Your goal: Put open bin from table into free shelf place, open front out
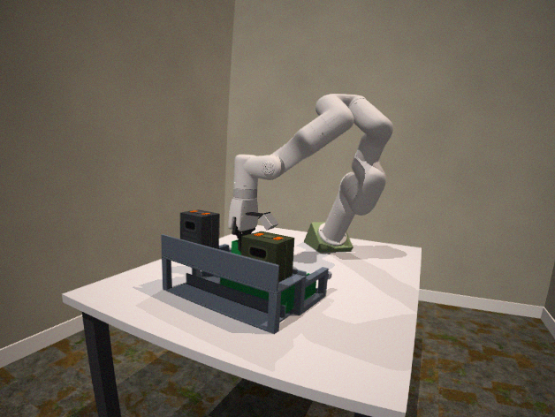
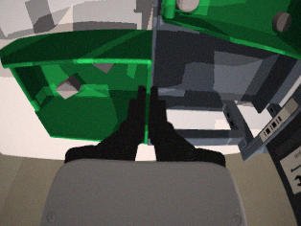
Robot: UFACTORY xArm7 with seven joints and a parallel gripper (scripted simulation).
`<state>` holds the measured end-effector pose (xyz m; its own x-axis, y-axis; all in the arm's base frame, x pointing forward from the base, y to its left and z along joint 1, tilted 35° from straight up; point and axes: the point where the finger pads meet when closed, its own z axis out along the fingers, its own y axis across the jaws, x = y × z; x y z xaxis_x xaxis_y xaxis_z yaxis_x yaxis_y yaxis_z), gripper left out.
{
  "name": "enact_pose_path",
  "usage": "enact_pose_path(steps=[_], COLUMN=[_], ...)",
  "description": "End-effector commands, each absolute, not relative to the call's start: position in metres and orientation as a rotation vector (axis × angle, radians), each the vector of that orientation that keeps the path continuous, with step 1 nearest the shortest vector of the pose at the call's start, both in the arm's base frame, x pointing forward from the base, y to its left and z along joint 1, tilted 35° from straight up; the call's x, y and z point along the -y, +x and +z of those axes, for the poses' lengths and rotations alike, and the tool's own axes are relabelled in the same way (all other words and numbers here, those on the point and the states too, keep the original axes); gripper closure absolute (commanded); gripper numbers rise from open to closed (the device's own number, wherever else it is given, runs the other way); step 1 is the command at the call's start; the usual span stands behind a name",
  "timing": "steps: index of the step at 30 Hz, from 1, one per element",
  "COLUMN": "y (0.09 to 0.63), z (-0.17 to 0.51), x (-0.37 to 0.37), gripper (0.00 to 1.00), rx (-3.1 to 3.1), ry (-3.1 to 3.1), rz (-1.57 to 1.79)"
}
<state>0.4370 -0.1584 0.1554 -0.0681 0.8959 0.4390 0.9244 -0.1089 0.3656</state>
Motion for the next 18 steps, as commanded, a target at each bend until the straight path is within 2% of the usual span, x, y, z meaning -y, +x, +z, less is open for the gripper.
enact_pose_path(steps=[1, 18], y=[0.4376, 0.4467], z=[0.1569, 0.1605], x=[0.1603, 0.1614], gripper=[1.0, 1.0], rx=[2.066, 2.066], ry=[-2.116, -2.116], rz=[-0.925, -0.925])
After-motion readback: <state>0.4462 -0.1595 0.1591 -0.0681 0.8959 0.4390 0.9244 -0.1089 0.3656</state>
